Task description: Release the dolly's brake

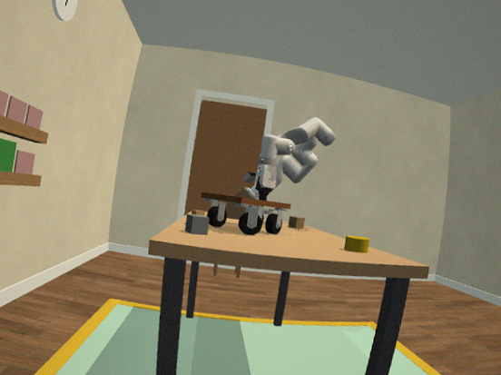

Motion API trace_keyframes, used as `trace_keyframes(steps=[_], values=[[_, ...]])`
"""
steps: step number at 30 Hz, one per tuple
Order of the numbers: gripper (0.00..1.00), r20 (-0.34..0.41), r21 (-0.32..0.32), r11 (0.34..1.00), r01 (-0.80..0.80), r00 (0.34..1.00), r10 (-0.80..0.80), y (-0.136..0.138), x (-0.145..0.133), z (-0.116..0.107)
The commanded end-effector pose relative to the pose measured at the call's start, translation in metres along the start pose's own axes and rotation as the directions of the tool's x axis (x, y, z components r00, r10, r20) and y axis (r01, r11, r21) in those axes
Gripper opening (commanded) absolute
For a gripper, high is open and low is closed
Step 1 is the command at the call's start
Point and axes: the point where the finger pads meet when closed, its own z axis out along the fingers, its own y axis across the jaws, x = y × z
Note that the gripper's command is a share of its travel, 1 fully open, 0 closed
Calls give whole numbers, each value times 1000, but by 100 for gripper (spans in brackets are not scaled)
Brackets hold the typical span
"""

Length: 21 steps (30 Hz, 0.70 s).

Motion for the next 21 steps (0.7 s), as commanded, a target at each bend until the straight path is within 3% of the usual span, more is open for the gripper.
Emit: trace_keyframes(steps=[1, 21], values=[[0, 2, 3, 1000, 1, 1000, -1, -1, -1, 6], [0, 2, 3, 1000, 1, 1000, -1, -1, -1, 13]])
